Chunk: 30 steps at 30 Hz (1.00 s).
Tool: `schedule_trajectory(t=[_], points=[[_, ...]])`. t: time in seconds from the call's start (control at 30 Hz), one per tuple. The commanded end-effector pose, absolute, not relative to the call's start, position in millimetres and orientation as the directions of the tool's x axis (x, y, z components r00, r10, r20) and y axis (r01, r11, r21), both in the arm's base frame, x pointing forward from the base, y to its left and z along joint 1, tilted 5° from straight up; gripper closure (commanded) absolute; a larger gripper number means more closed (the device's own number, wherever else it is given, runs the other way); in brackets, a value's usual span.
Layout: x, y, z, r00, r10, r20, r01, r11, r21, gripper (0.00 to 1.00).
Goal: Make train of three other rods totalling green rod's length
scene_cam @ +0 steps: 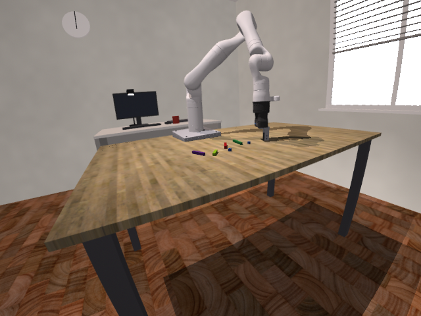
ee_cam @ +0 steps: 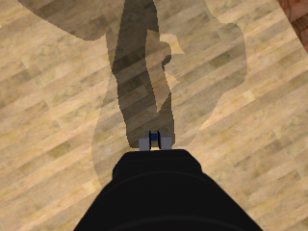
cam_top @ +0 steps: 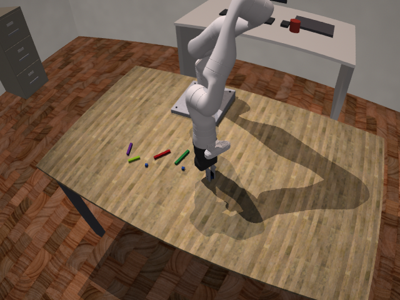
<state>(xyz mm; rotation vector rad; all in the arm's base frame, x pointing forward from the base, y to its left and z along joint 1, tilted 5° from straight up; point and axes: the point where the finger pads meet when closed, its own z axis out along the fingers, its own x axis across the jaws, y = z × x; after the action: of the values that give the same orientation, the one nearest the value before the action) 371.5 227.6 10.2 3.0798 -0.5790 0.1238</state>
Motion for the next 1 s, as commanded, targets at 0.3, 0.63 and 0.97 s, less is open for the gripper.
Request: schedule_trajectory(t=[0.3, 0.63, 0.97], points=[[372, 228, 11, 0.929, -0.362, 0.079, -0.363, -0.932, -0.011, 0.46], [372, 228, 12, 0.929, -0.362, 0.079, -0.363, -0.932, -0.011, 0.46], [370, 228, 39, 0.929, -0.362, 0.079, -0.363, -0.932, -0.011, 0.46]])
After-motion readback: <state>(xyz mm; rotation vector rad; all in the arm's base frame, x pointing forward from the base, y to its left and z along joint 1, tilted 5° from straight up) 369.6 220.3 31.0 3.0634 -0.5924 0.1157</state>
